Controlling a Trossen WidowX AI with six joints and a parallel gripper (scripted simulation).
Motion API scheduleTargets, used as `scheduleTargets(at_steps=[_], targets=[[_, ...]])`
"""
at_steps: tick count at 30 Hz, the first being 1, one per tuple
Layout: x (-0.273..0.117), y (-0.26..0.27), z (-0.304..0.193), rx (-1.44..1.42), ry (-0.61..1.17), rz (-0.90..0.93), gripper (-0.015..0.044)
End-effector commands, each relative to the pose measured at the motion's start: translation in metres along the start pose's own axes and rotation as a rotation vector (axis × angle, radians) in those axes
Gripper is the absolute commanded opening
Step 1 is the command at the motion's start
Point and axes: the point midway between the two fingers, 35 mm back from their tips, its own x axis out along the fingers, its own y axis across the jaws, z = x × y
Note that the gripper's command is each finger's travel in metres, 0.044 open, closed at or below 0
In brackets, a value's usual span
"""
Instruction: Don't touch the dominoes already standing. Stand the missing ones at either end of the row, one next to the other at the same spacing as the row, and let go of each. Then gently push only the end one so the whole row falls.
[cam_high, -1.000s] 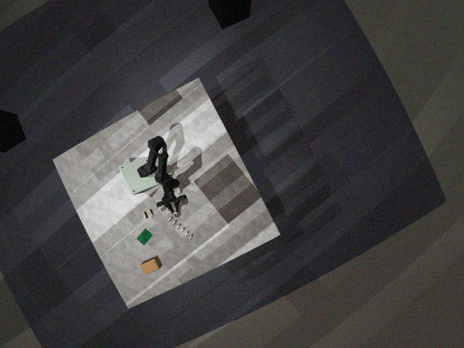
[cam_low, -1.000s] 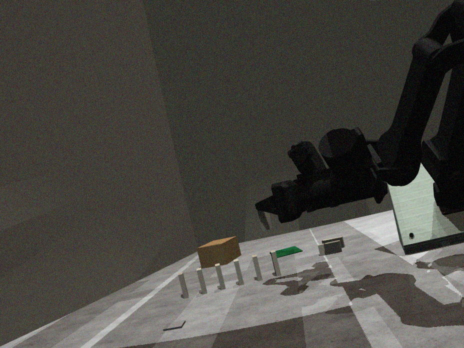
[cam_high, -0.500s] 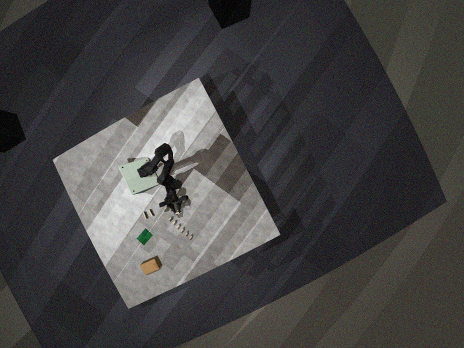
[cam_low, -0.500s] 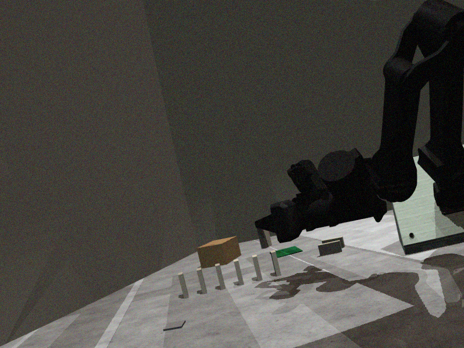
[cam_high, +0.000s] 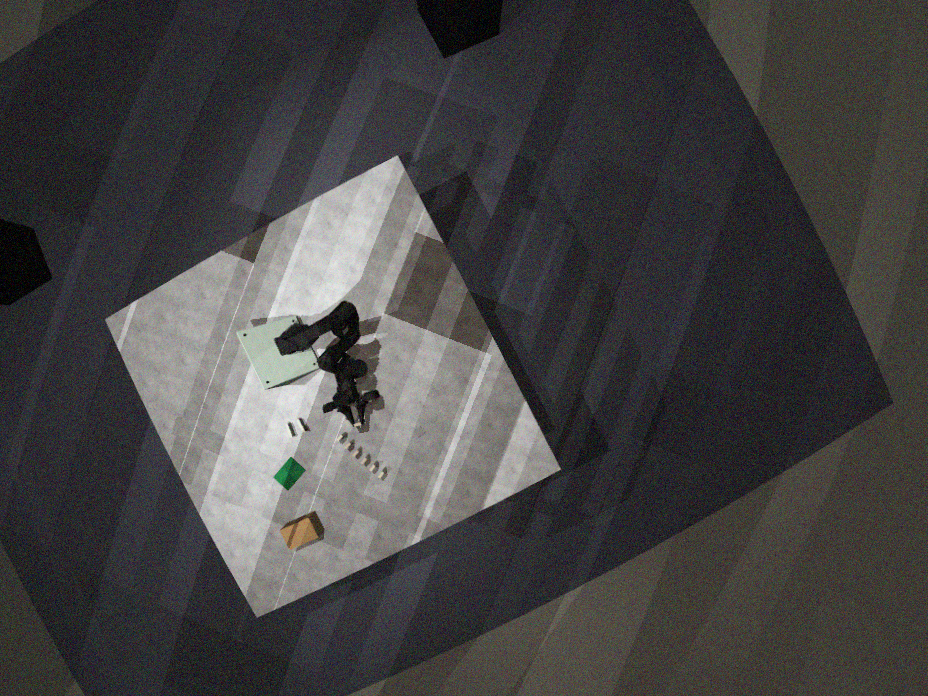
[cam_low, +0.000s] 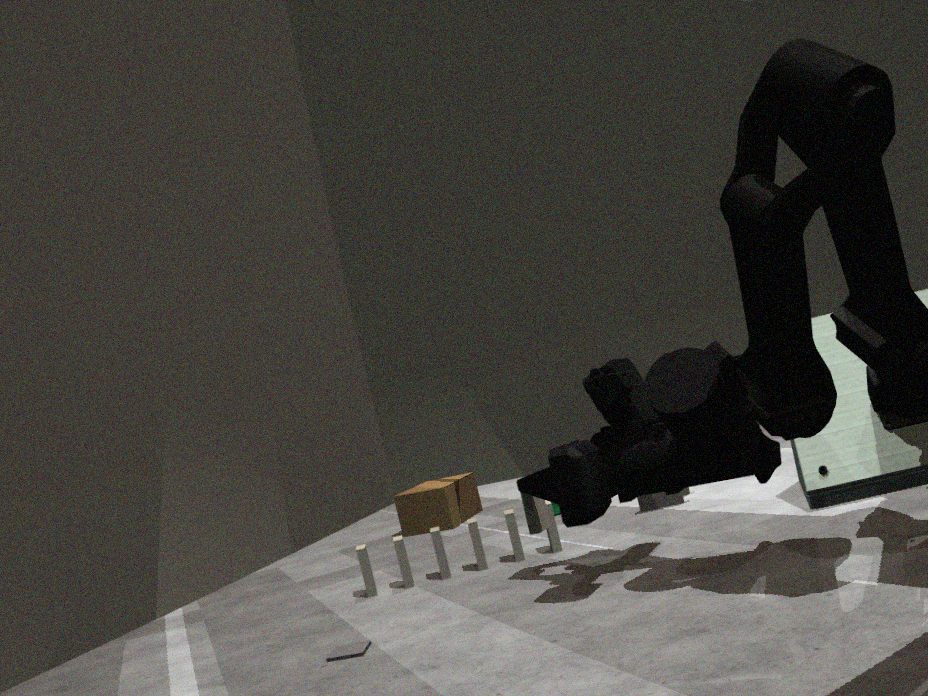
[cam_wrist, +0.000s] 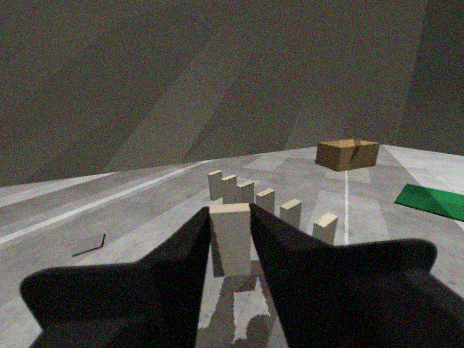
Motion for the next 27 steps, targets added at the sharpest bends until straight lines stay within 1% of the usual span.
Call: scheduleTargets(at_steps=[1, 13, 25, 27], targets=[[0.000, -0.002, -0.009, 0.008, -0.007, -0.006, 0.0107], [-0.006, -0.007, -0.036, 0.019, -0.008, -0.007, 0.0107], [-0.007, -0.007, -0.037, 0.020, -0.008, -0.007, 0.0107], [-0.007, -0.007, -0.037, 0.020, -0.008, -0.007, 0.0160]])
